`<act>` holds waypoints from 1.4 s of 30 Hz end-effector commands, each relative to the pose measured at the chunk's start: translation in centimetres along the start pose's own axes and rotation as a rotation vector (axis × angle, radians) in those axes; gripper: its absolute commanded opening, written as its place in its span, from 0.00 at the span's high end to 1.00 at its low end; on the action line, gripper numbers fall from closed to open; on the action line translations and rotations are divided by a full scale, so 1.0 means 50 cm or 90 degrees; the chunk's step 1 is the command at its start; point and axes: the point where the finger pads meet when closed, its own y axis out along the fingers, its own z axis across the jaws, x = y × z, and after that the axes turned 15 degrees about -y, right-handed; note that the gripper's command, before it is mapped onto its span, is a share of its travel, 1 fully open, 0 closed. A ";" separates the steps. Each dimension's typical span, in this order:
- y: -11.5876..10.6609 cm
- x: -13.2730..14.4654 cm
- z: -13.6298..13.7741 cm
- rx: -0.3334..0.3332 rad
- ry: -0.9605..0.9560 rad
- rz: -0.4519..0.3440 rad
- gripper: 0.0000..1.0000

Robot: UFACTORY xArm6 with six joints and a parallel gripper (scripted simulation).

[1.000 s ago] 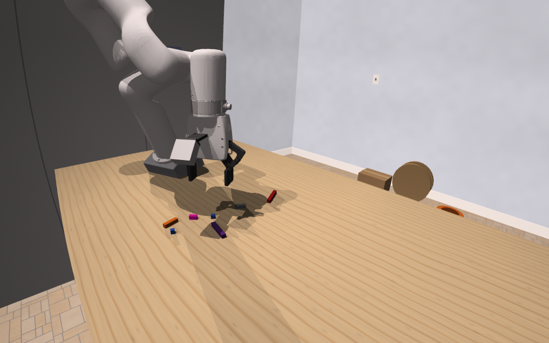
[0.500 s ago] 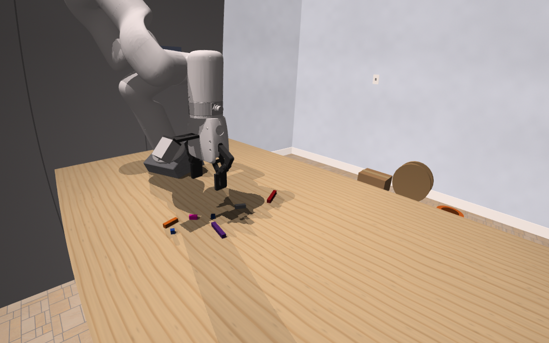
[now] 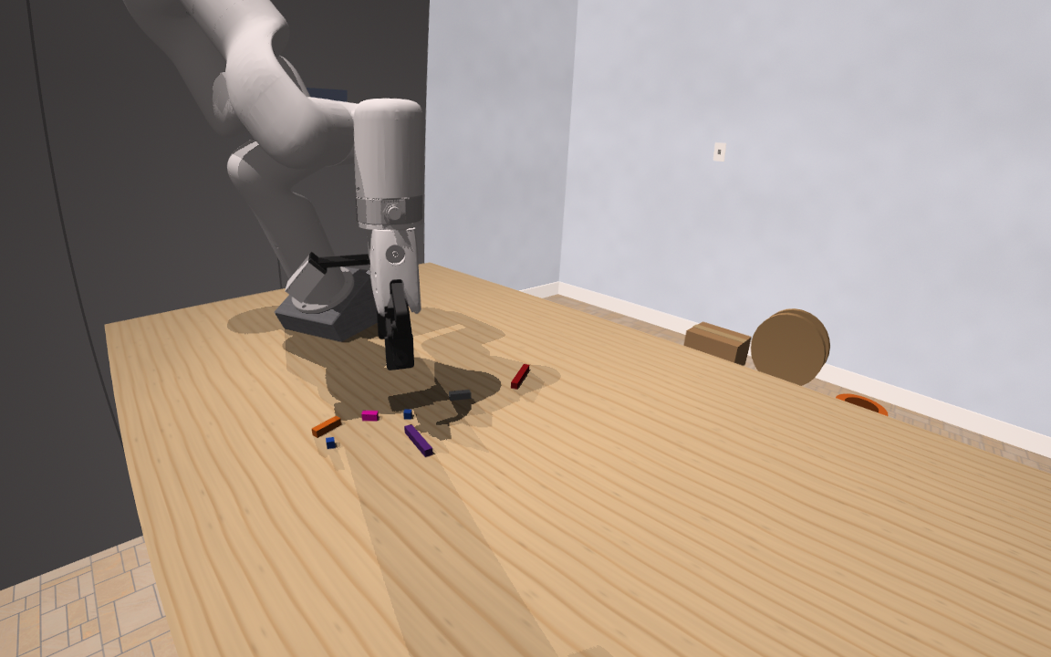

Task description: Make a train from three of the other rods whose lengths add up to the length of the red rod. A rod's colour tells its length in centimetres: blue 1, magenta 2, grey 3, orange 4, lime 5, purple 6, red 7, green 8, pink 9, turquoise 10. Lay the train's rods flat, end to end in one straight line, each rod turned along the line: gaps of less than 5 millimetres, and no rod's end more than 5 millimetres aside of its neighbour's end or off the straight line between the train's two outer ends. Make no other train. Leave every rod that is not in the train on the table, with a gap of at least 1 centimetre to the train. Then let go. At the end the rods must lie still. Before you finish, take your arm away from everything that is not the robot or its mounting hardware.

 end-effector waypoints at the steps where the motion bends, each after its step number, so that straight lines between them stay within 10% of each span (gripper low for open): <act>1: -0.001 -0.002 -0.002 -0.007 0.092 0.007 0.00; 42: 0.013 -0.025 0.009 -0.010 0.984 0.000 0.00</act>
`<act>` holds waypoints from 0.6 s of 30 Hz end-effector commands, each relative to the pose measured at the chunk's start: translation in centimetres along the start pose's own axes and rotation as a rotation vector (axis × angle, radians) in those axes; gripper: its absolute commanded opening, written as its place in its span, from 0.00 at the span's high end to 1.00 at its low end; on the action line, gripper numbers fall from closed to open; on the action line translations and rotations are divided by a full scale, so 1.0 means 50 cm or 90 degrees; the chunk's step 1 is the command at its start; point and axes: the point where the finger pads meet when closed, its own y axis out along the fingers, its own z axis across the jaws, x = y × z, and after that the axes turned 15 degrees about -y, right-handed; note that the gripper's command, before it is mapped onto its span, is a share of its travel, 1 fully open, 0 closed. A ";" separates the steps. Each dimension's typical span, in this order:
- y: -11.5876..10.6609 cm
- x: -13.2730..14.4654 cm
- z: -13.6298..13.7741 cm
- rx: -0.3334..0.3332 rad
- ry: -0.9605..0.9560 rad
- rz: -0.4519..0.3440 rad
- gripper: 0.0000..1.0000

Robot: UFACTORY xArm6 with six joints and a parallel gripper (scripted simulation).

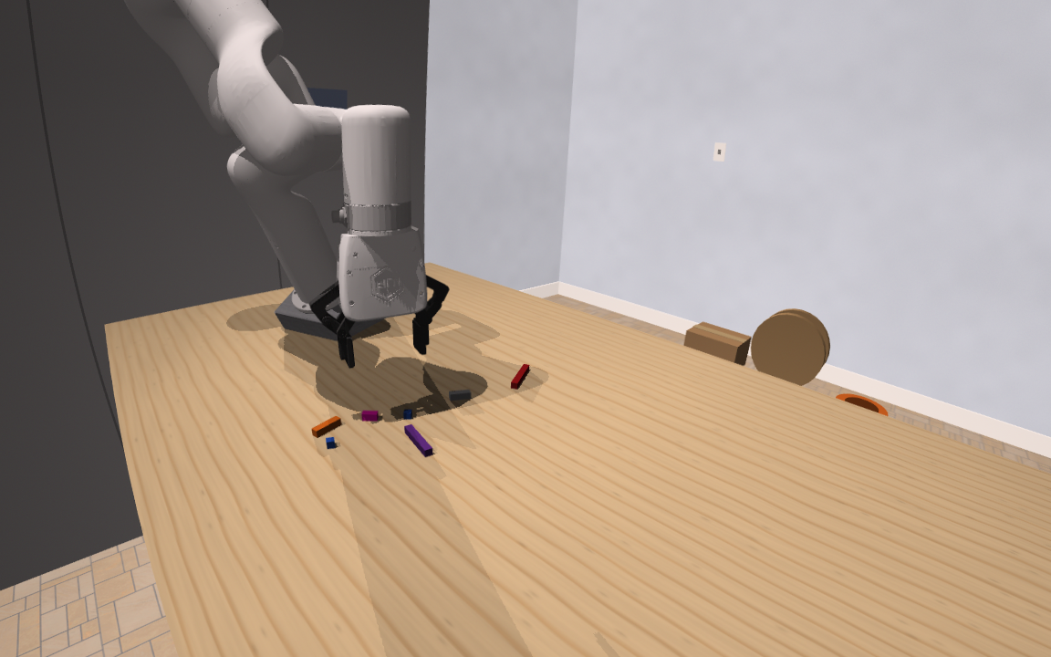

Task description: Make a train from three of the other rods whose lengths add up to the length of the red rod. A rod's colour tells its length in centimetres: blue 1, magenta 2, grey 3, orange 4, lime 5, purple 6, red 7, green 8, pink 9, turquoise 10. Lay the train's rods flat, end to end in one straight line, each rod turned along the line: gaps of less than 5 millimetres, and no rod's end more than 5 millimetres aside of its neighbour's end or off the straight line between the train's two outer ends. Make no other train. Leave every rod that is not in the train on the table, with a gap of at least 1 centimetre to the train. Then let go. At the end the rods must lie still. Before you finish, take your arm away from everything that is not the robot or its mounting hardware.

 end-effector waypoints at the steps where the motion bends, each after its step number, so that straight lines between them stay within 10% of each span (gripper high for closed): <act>1: 0.000 0.001 -0.002 -0.009 0.107 -0.006 0.00; 18: 0.005 -0.005 -0.011 -0.006 0.473 -0.008 0.00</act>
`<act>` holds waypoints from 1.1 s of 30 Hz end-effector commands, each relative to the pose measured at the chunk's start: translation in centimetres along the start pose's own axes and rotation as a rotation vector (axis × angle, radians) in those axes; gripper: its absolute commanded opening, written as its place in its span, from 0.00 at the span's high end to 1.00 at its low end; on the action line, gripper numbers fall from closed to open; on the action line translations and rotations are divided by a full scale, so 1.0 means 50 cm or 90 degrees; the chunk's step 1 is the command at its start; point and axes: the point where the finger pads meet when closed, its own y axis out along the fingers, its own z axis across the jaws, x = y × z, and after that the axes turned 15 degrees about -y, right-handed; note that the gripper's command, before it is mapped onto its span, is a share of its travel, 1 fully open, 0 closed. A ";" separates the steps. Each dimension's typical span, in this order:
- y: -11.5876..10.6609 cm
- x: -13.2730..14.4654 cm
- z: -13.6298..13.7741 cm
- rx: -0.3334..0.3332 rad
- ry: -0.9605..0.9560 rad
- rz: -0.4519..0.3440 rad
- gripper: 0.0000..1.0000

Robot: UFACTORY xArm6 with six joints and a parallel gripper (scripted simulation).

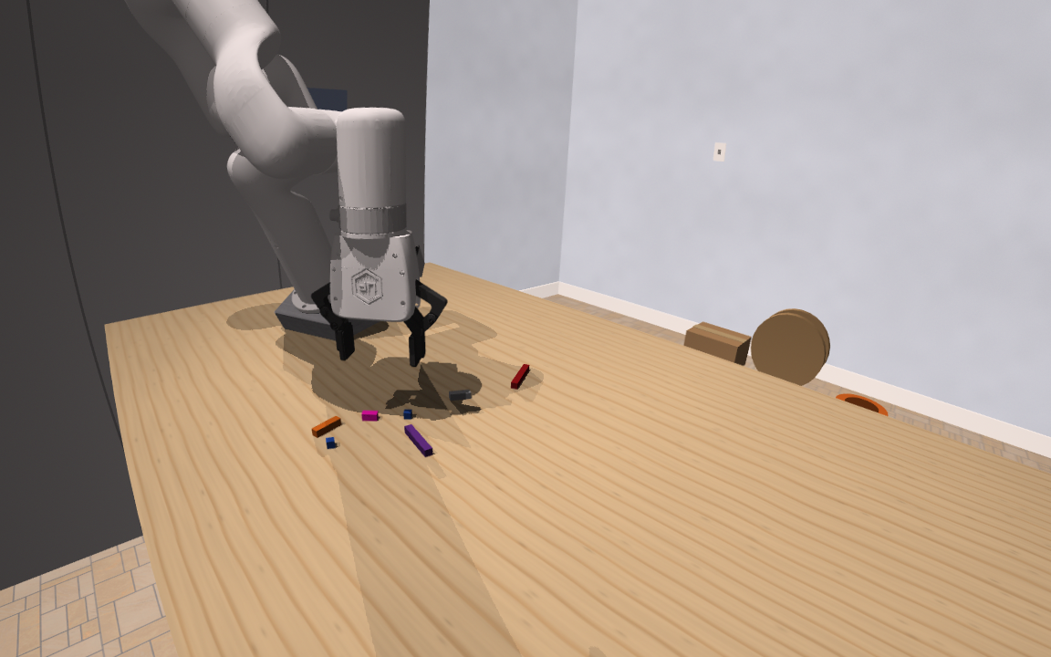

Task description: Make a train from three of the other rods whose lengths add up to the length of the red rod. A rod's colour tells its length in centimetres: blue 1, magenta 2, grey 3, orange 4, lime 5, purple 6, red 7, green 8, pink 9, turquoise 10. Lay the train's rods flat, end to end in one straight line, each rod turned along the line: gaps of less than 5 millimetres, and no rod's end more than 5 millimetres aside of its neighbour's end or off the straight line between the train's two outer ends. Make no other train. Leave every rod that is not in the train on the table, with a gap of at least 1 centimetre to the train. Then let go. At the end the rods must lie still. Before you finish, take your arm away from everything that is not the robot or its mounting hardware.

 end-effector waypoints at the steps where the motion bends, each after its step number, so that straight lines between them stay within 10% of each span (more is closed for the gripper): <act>1: 0.000 0.002 -0.002 -0.004 0.107 -0.010 0.00; 33: 0.009 0.001 -0.020 0.002 0.774 -0.010 0.00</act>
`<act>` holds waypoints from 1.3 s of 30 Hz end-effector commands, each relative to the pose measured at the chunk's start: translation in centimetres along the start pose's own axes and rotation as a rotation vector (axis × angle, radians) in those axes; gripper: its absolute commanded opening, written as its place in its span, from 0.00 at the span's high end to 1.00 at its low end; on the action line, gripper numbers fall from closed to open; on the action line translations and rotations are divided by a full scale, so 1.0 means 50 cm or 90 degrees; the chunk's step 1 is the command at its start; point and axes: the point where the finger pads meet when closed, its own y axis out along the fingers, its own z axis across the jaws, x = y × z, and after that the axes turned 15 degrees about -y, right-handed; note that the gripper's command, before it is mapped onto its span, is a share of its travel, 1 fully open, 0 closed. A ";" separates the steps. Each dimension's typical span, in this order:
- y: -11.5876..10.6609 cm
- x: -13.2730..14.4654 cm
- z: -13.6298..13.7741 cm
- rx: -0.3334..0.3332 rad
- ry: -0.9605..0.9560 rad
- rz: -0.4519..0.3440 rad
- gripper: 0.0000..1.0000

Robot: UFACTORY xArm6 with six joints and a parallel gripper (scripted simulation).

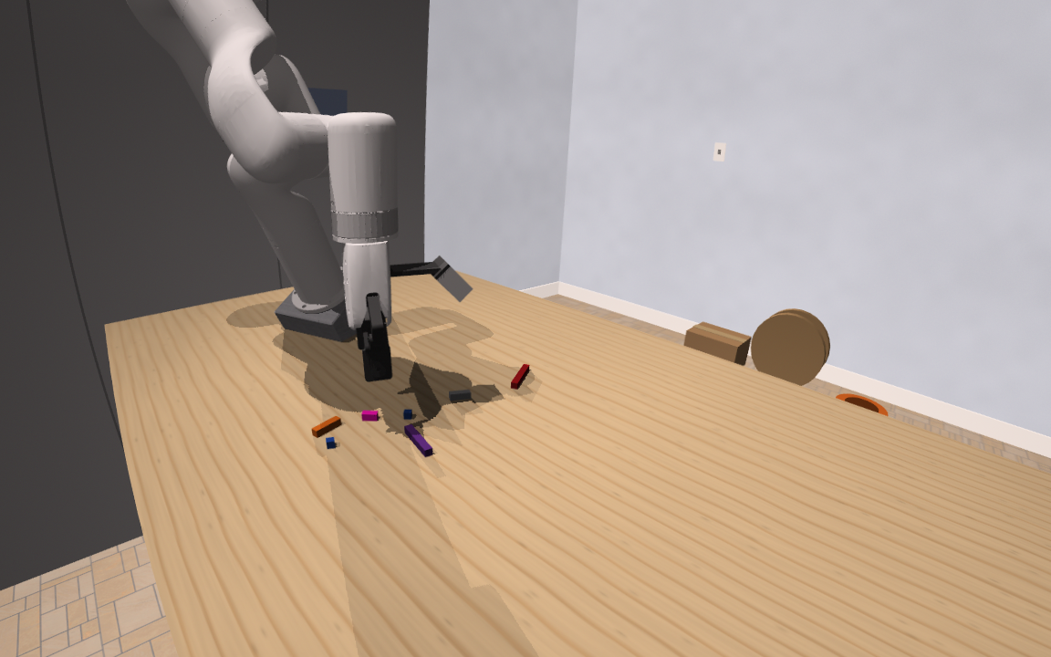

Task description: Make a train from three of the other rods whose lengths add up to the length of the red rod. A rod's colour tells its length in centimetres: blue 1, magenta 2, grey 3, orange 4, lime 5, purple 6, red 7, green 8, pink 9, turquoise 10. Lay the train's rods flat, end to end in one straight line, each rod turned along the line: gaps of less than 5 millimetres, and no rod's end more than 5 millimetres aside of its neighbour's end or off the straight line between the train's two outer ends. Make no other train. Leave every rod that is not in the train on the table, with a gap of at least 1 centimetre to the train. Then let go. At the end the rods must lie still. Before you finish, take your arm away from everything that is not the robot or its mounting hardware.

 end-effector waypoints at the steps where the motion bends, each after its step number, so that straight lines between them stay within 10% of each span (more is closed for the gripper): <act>1: 0.000 0.002 0.001 0.007 0.094 -0.008 0.00; 20: 0.001 0.004 0.000 0.007 0.187 -0.007 0.00; 21: 0.001 0.004 0.000 0.007 0.187 -0.007 0.76; 39: 0.001 0.004 0.000 0.007 0.187 -0.007 0.76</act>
